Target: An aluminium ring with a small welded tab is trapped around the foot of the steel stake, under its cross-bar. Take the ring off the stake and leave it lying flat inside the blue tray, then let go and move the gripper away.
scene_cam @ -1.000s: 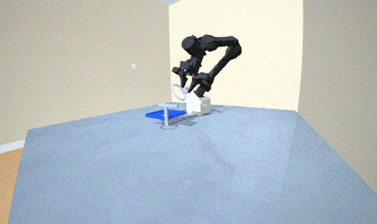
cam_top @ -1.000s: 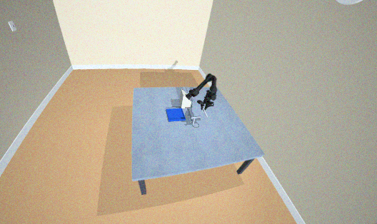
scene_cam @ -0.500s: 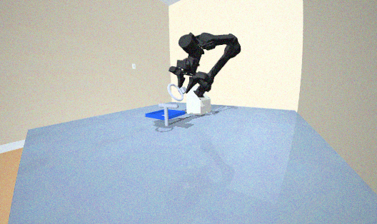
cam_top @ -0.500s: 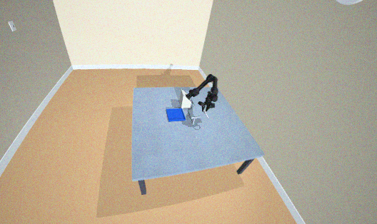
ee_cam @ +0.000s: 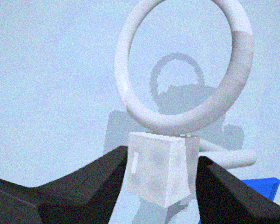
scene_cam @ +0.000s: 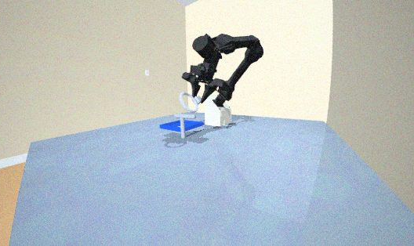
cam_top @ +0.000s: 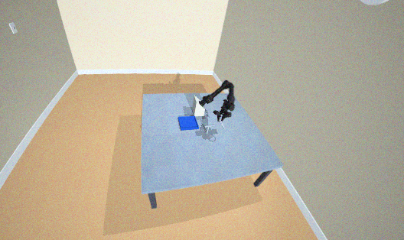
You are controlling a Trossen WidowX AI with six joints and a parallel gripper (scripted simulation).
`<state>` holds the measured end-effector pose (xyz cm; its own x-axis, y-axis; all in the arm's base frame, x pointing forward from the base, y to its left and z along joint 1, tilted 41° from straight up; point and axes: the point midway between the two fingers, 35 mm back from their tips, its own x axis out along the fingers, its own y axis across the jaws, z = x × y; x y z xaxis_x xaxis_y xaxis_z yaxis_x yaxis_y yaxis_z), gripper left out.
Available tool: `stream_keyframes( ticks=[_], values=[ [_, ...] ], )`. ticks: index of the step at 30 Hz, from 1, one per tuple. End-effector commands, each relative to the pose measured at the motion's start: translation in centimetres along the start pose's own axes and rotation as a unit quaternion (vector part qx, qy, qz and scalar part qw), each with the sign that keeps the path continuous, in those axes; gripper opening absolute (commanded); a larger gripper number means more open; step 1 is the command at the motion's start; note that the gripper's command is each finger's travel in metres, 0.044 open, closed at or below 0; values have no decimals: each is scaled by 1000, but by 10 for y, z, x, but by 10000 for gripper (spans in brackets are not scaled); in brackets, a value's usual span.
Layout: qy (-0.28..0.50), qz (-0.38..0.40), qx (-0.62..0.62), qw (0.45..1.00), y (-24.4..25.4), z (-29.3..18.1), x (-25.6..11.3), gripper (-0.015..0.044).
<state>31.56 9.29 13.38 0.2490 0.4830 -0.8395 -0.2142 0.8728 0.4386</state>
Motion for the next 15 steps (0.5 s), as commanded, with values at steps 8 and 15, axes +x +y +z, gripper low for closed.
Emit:
stream_keyframes(
  ticks=[8,15],
  values=[
    [-5,-3,0,1000,0,18,5,0],
    [-5,-3,0,1000,0,18,5,0]
  ],
)
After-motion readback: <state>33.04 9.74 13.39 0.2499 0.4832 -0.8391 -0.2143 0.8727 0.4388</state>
